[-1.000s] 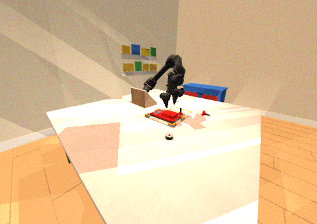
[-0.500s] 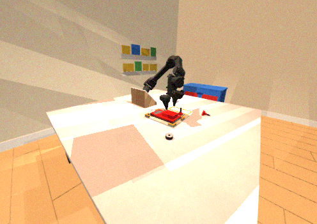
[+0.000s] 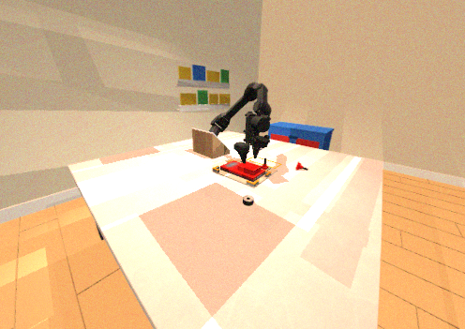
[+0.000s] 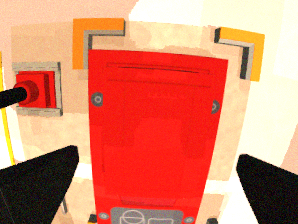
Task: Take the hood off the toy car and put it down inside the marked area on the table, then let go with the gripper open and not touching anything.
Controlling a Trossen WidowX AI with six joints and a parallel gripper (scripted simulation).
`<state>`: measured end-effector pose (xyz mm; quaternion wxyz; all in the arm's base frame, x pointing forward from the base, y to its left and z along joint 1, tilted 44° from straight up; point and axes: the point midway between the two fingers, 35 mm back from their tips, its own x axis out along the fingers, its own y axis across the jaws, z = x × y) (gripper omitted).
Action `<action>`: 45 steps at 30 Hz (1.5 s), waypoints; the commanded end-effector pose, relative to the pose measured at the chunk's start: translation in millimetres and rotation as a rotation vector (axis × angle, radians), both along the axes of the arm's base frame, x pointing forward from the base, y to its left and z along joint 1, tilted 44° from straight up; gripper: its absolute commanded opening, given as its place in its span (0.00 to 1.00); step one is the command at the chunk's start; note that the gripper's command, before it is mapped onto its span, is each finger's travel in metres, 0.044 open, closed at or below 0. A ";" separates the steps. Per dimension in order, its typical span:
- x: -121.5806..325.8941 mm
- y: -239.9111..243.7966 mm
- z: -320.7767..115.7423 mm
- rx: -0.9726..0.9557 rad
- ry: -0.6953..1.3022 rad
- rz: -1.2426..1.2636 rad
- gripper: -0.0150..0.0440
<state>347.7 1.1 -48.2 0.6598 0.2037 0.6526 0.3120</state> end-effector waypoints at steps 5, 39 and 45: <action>-2.2 5.9 -5.3 0.007 0.008 -0.004 1.00; -4.5 20.7 -20.5 0.008 0.008 -0.004 1.00; -4.6 22.7 -22.7 0.008 0.008 -0.004 1.00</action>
